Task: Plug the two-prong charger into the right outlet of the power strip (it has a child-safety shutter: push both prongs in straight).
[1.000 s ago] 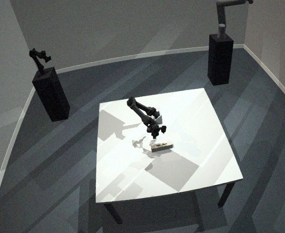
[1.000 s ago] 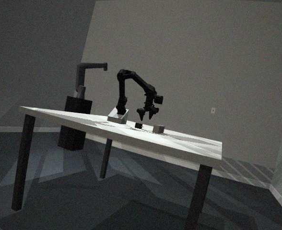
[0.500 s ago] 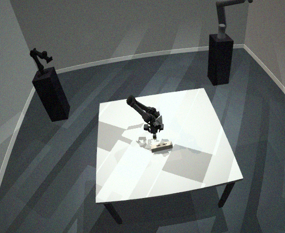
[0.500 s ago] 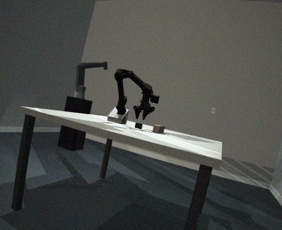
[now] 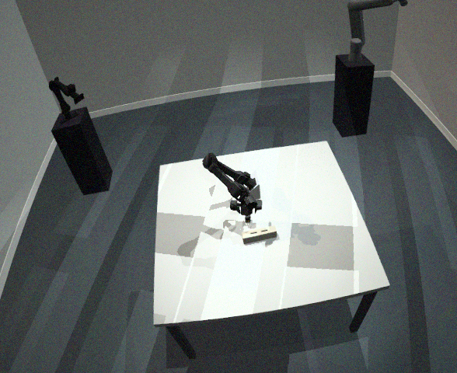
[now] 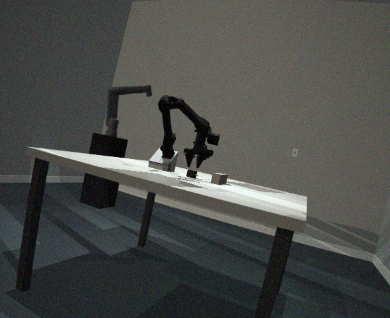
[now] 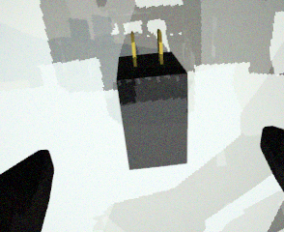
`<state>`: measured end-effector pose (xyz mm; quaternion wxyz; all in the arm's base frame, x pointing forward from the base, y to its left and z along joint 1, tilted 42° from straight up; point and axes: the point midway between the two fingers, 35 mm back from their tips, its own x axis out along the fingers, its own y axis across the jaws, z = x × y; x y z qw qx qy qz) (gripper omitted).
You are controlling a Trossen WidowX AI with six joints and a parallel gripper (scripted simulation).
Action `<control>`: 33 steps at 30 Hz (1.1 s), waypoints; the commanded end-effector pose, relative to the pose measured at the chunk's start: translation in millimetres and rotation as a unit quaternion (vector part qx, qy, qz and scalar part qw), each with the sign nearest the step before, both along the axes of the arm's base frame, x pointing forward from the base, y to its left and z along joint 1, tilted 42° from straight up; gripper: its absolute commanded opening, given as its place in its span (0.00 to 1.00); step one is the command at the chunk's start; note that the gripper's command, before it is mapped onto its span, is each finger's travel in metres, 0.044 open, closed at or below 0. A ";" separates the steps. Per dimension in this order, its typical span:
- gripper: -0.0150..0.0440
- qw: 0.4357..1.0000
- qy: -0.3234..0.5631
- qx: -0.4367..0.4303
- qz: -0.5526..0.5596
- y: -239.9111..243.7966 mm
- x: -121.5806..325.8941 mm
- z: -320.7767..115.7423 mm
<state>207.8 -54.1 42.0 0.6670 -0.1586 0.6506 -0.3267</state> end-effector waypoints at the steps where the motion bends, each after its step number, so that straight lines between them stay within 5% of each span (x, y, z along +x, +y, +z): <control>1: 1.00 1.000 0.005 -0.003 0.002 -4.1 -1.3 -4.7; 33: 1.00 1.000 0.005 -0.004 0.002 -33.3 -2.0 -37.2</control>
